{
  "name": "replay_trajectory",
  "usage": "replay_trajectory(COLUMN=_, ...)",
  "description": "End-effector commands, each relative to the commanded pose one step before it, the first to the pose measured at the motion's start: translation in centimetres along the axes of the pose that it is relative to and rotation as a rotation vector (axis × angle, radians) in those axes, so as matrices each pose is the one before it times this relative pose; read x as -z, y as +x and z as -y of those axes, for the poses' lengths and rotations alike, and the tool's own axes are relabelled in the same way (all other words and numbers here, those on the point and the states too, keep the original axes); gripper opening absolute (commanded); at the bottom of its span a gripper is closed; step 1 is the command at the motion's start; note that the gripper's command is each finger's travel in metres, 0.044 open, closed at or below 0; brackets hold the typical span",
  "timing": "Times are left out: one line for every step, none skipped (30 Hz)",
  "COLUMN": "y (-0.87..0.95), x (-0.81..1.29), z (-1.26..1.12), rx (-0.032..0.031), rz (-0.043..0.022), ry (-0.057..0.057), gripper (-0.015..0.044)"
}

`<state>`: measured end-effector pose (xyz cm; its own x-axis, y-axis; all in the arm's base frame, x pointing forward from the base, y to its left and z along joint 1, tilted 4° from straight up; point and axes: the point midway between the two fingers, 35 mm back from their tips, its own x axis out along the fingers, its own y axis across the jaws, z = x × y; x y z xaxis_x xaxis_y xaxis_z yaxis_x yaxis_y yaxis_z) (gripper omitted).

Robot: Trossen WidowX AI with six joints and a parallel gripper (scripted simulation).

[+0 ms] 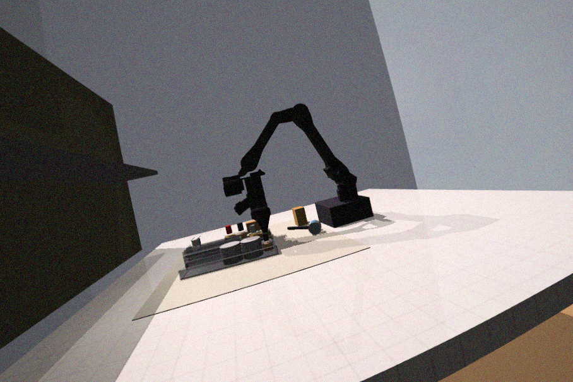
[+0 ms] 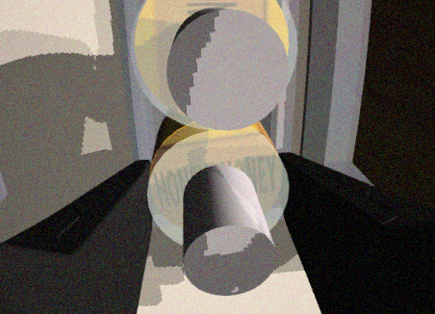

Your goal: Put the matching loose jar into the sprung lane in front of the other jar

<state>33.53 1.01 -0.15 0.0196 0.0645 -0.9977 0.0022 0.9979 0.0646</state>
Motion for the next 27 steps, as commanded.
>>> replay_trajectory(y=0.006, x=0.008, z=0.002, rx=-0.00076, rz=-0.00094, ry=0.0035, gripper=0.0236)
replay_trajectory(y=0.000, x=0.000, z=0.000, rx=0.00000, rz=0.00000, ry=0.0000, gripper=0.0263)
replay_trajectory(y=0.000, x=0.000, z=0.000, rx=0.00000, rz=0.00000, ry=0.0000, gripper=0.0276)
replay_trajectory(y=0.000, x=0.000, z=0.000, rx=0.00000, rz=0.00000, ry=0.0000, gripper=0.0276)
replay_trajectory(y=0.000, x=0.000, z=0.000, rx=0.00000, rz=0.00000, ry=0.0000, gripper=0.0276)
replay_trajectory(y=-0.111, x=-0.005, z=0.001, rx=0.00001, rz=0.00001, ry=0.0000, gripper=0.0276)
replay_trajectory(y=-0.184, x=-0.008, z=0.001, rx=0.00001, rz=0.00002, ry=0.0000, gripper=0.0276)
replay_trajectory(y=-0.273, x=-0.010, z=0.002, rx=0.00002, rz=0.00002, ry=0.0000, gripper=0.0276)
replay_trajectory(y=-0.389, x=-0.009, z=0.003, rx=0.00002, rz=0.00003, ry=0.0000, gripper=0.0276)
replay_trajectory(y=-0.375, x=-0.004, z=0.003, rx=0.00002, rz=0.00002, ry=0.0000, gripper=0.0276)
replay_trajectory(y=-0.355, x=0.001, z=0.003, rx=0.00002, rz=0.00002, ry=0.0000, gripper=0.0276)
replay_trajectory(y=-0.246, x=0.003, z=0.002, rx=0.00001, rz=0.00001, ry=0.0000, gripper=0.0276)
replay_trajectory(y=-0.087, x=0.002, z=0.001, rx=0.00001, rz=0.00000, ry=0.0000, gripper=0.0276)
replay_trajectory(y=0.000, x=0.000, z=0.000, rx=0.00000, rz=0.00000, ry=0.0000, gripper=0.0276)
replay_trajectory(y=0.000, x=0.000, z=0.000, rx=0.00000, rz=0.00000, ry=0.0000, gripper=0.0276)
replay_trajectory(y=-0.006, x=0.056, z=0.000, rx=0.00000, rz=-0.00004, ry=0.0000, gripper=0.0276)
replay_trajectory(y=-0.012, x=0.108, z=-0.001, rx=0.00000, rz=-0.00008, ry=0.0000, gripper=0.0276)
replay_trajectory(y=-0.017, x=0.161, z=-0.001, rx=0.00000, rz=-0.00012, ry=0.0000, gripper=0.0276)
replay_trajectory(y=-0.021, x=0.216, z=-0.002, rx=0.00000, rz=-0.00016, ry=0.0000, gripper=0.0276)
replay_trajectory(y=-0.024, x=0.260, z=-0.002, rx=0.00000, rz=-0.00019, ry=0.0000, gripper=0.0276)
replay_trajectory(y=-0.025, x=0.300, z=-0.002, rx=0.00000, rz=-0.00022, ry=0.0000, gripper=0.0276)
replay_trajectory(y=-0.023, x=0.323, z=-0.002, rx=0.00000, rz=-0.00024, ry=0.0000, gripper=0.0276)
replay_trajectory(y=-0.021, x=0.330, z=-0.002, rx=0.00000, rz=-0.00024, ry=0.0000, gripper=0.0276)
replay_trajectory(y=-0.017, x=0.332, z=-0.001, rx=0.00000, rz=-0.00025, ry=0.0000, gripper=0.0276)
replay_trajectory(y=-0.014, x=0.334, z=-0.001, rx=0.00000, rz=-0.00025, ry=0.0000, gripper=0.0276)
replay_trajectory(y=-0.011, x=0.335, z=-0.001, rx=0.00000, rz=-0.00025, ry=0.0000, gripper=0.0276)
replay_trajectory(y=-0.008, x=0.336, z=-0.001, rx=0.00000, rz=-0.00025, ry=0.0000, gripper=0.0276)
